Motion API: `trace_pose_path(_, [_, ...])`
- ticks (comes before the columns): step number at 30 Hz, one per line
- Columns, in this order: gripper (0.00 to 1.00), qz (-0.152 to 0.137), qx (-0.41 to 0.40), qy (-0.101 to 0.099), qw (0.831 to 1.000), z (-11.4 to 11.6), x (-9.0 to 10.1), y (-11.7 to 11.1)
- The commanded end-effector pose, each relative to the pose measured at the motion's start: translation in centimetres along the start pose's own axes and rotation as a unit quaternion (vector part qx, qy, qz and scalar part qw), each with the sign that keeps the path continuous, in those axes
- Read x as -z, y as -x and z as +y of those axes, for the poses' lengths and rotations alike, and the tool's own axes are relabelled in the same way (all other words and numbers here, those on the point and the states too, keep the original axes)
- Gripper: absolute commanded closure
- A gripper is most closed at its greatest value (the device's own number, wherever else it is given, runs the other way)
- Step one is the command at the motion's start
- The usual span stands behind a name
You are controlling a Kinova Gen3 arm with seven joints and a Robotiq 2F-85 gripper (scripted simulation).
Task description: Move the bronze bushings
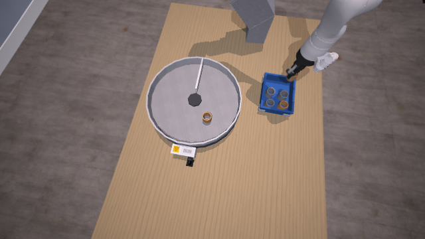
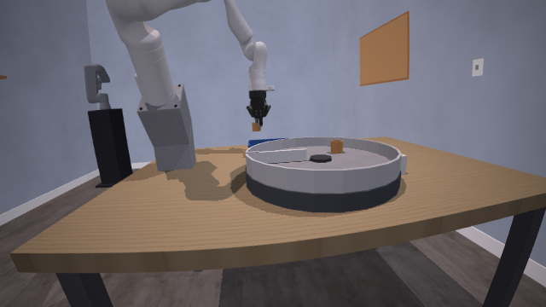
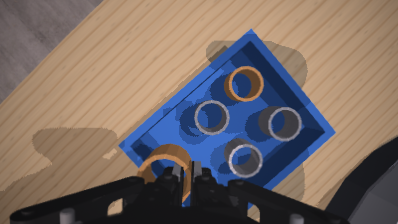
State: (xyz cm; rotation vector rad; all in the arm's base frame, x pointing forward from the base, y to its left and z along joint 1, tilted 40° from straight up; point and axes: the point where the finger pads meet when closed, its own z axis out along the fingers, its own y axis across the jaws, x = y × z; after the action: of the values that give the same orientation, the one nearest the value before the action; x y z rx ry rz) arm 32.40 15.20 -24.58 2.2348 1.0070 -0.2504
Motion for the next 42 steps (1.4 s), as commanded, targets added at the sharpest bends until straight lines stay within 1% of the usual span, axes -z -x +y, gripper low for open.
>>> trace_pose_path(1, [1.0,0.007,0.001,-0.002,1.0,-0.2,1.5,-0.5])
trace_pose_path(5, [1.0,0.007,0.001,-0.002,1.0,-0.2,2.2,-0.4])
trace_pose_path(9, [1.0,0.007,0.001,-0.002,1.0,-0.2,2.5,-0.4])
trace_pose_path(42, [1.0,0.007,0.001,-0.002,1.0,-0.2,2.6,-0.4])
